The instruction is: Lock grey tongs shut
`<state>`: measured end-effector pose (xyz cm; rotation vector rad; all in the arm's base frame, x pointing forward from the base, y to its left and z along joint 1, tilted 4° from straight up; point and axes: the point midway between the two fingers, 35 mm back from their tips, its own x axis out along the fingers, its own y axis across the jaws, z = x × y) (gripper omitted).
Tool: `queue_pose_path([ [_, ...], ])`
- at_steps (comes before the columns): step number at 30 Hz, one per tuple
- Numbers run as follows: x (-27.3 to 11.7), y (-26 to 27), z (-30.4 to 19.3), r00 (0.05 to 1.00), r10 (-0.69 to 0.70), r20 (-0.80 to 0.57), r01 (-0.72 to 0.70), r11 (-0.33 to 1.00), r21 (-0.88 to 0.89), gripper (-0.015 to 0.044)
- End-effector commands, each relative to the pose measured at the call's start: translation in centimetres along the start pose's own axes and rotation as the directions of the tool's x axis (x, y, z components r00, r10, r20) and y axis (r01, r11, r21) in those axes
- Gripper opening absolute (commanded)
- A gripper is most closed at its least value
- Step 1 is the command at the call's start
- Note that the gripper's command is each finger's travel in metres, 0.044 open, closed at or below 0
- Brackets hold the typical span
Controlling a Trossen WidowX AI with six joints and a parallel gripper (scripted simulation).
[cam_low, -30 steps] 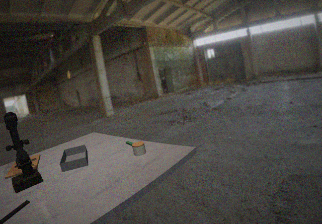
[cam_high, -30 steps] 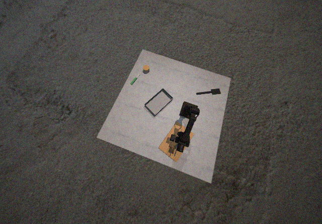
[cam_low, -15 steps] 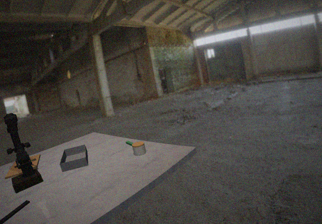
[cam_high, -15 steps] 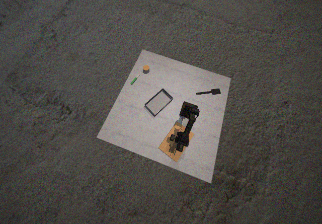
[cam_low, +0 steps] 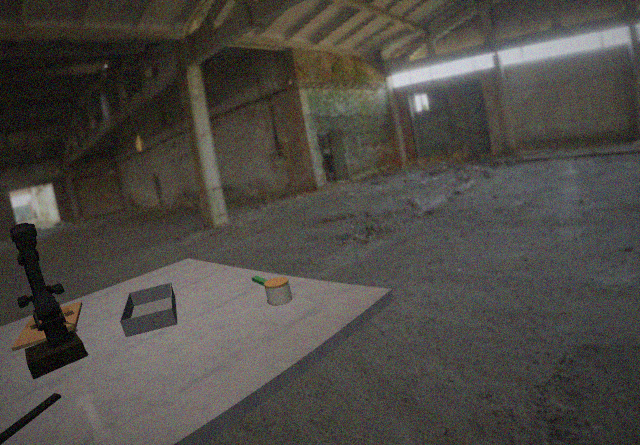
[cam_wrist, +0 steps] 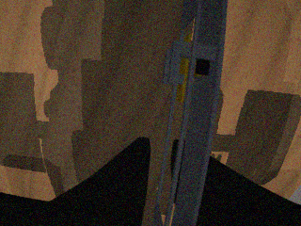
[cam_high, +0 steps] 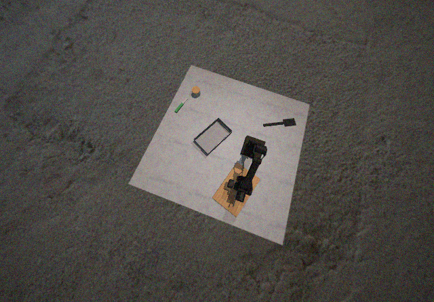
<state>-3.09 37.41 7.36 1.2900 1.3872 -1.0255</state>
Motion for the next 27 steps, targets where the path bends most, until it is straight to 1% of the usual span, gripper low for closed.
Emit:
queue_pose_path([
  [1, 0.36, -0.07, -0.02, 1.0, -0.005, -0.009, 0.005, 1.0, 0.006, -0.015],
  [5, 0.38, -0.07, -0.01, 1.0, -0.005, -0.009, 0.005, 1.0, 0.006, -0.015],
  [27, 0.4, -0.01, 0.18, 1.0, 0.0, 0.001, 0.0, 1.0, 0.0, 0.0427],
])
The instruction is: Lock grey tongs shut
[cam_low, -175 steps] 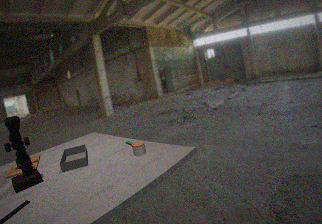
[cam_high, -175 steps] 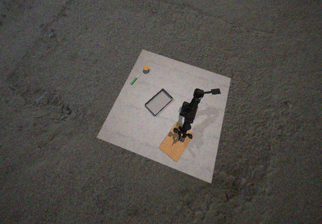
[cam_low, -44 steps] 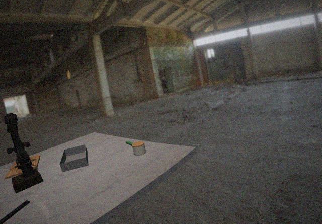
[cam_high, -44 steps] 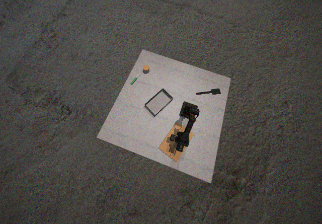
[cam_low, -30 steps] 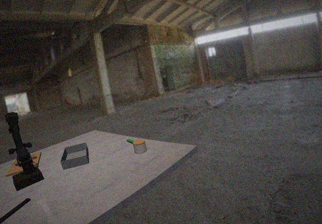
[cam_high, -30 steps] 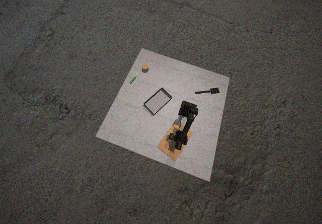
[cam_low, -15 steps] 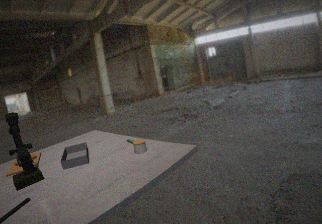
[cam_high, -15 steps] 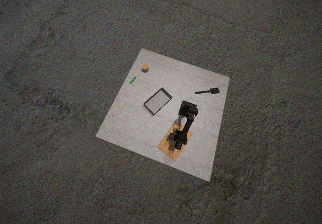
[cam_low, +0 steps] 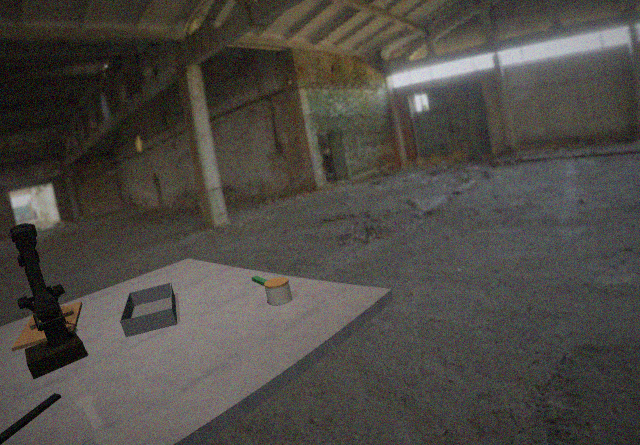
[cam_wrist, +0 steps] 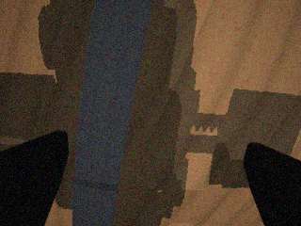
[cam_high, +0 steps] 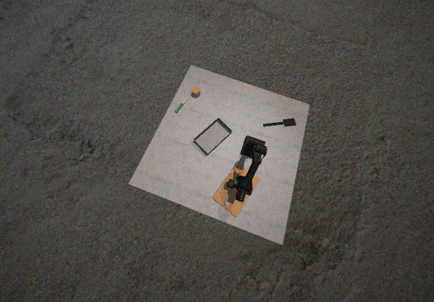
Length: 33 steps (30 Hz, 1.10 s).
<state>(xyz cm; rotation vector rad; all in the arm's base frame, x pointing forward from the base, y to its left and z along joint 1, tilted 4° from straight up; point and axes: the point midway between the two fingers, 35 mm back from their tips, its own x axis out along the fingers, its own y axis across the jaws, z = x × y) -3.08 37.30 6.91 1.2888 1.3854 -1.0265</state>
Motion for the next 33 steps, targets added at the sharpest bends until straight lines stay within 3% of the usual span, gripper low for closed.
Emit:
queue_pose_path([
  [1, 0.0, 0.0, 0.0, 1.0, 0.0, -0.001, 0.0, 1.0, 0.0, 0.044],
  [5, -0.3, -0.1, 0.1, 1.0, -0.001, 0.001, 0.001, 0.995, -0.101, 0.044],
  [10, -1.3, -0.6, 0.8, 1.0, -0.004, 0.009, 0.008, 0.852, -0.524, 0.044],
  [15, -2.5, -1.1, 1.7, 1.0, -0.007, 0.017, 0.018, 0.486, -0.874, 0.044],
  [19, -3.5, -1.5, 2.4, 1.0, -0.009, 0.023, 0.024, 0.096, -0.995, 0.044],
  [22, -4.2, -1.8, 3.0, 1.0, -0.01, 0.029, 0.026, -0.21, -0.977, 0.044],
  [26, -5.1, -2.2, 3.7, 0.999, -0.013, 0.036, 0.022, -0.57, -0.821, 0.044],
  [33, -6.6, -2.7, 5.1, 0.999, -0.015, 0.048, 0.01, -0.879, -0.477, 0.044],
])
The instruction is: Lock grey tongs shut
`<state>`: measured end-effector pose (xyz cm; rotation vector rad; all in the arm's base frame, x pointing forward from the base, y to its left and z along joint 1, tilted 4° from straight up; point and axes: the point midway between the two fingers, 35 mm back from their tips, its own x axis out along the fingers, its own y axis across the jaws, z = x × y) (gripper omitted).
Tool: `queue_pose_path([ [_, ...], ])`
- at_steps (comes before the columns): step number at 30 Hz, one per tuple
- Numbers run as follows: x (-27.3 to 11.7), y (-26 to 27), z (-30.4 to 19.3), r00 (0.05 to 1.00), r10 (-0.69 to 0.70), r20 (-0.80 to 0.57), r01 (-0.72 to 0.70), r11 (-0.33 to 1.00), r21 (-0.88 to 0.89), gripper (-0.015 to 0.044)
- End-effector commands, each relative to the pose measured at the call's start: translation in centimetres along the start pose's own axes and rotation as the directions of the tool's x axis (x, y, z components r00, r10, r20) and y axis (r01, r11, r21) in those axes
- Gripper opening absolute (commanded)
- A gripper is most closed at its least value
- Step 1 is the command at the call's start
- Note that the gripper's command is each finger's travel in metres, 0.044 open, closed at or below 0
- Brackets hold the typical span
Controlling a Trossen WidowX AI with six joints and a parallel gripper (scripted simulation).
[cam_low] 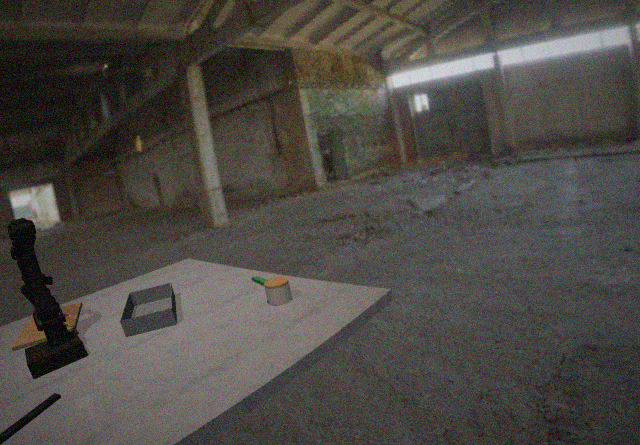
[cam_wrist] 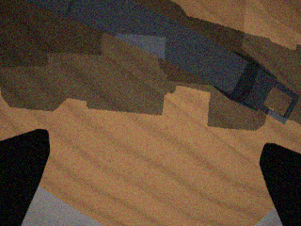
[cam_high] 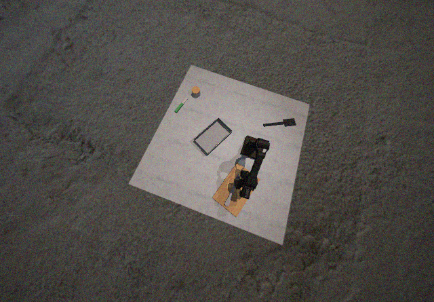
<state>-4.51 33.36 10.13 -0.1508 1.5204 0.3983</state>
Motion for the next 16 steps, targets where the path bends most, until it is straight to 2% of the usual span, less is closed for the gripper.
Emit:
queue_pose_path([
  [1, -2.7, -2.0, -1.6, 1.0, -0.009, -0.009, -0.002, 0.634, -0.773, 0.044],
  [9, -4.1, -3.3, -2.4, 1.0, -0.021, -0.015, -0.011, 0.155, -0.988, 0.044],
  [16, -5.2, -4.5, -3.1, 0.999, -0.031, -0.019, -0.027, -0.302, -0.953, 0.044],
])
